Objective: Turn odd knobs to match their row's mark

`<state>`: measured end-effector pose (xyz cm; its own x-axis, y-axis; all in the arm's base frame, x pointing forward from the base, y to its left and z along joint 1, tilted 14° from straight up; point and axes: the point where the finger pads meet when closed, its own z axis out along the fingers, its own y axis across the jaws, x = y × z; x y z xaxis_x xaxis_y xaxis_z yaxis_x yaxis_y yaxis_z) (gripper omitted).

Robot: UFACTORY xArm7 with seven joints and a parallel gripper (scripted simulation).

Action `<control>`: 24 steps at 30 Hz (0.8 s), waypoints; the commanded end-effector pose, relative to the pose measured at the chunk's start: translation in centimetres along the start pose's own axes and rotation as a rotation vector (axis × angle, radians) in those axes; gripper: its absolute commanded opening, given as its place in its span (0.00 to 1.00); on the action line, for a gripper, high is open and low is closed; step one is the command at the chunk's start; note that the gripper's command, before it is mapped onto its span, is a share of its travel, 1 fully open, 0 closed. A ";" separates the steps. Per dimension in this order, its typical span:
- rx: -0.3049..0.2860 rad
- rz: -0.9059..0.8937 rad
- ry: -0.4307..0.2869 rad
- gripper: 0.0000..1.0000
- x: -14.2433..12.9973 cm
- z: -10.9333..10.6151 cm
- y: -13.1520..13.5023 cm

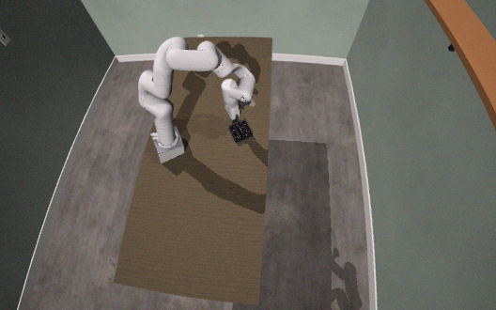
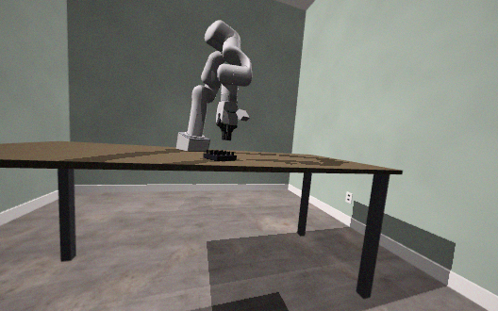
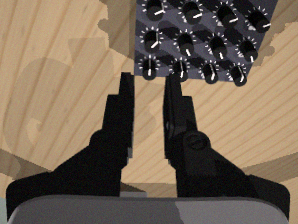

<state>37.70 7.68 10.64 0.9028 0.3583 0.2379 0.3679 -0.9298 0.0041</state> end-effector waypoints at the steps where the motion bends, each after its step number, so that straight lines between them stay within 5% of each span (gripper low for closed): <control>1: 0.000 0.000 0.002 0.19 0.1 -0.1 0.0; 24: 0.001 0.000 0.002 0.19 0.1 0.2 0.0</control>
<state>37.73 7.69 10.51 0.9027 0.3584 0.2379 0.3681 -0.9298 0.0040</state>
